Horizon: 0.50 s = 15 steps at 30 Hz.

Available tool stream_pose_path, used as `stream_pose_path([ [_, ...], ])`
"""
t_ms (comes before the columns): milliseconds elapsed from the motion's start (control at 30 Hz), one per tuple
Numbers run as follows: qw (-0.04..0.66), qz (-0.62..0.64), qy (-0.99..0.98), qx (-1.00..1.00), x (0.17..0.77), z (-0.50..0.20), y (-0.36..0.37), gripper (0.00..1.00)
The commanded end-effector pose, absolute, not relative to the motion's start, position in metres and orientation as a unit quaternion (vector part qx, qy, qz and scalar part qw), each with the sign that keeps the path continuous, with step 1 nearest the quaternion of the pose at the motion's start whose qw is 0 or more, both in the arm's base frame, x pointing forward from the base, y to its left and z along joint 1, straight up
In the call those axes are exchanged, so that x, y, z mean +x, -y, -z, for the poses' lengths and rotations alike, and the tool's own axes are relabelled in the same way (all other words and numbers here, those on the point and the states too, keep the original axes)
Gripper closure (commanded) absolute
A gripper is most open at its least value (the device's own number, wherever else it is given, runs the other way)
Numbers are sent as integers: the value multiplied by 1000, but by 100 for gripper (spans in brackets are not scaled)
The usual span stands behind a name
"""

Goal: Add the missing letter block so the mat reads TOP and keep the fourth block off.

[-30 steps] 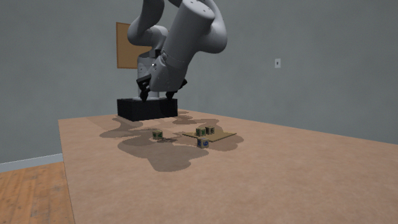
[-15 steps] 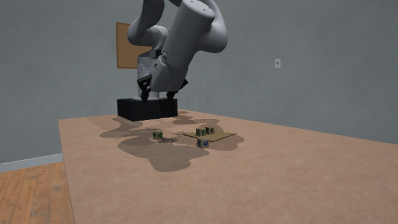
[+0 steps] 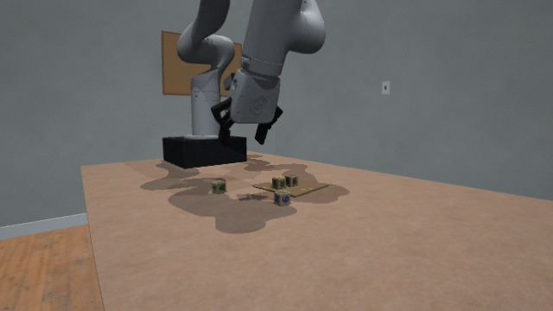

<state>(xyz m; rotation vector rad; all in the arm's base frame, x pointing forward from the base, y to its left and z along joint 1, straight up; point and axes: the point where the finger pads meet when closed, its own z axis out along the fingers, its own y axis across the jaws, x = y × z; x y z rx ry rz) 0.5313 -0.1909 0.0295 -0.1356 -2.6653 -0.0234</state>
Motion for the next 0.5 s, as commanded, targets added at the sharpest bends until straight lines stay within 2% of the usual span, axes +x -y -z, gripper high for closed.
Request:
stream_pose_path([
  [0, 166, 6, 984, -58, 560, -30, 183, 0],
  [100, 154, 5, 986, -60, 565, -31, 181, 0],
  [133, 121, 4, 991, -65, 580, -33, 177, 0],
  [467, 11, 0, 996, -83, 628, -50, 166, 0],
])
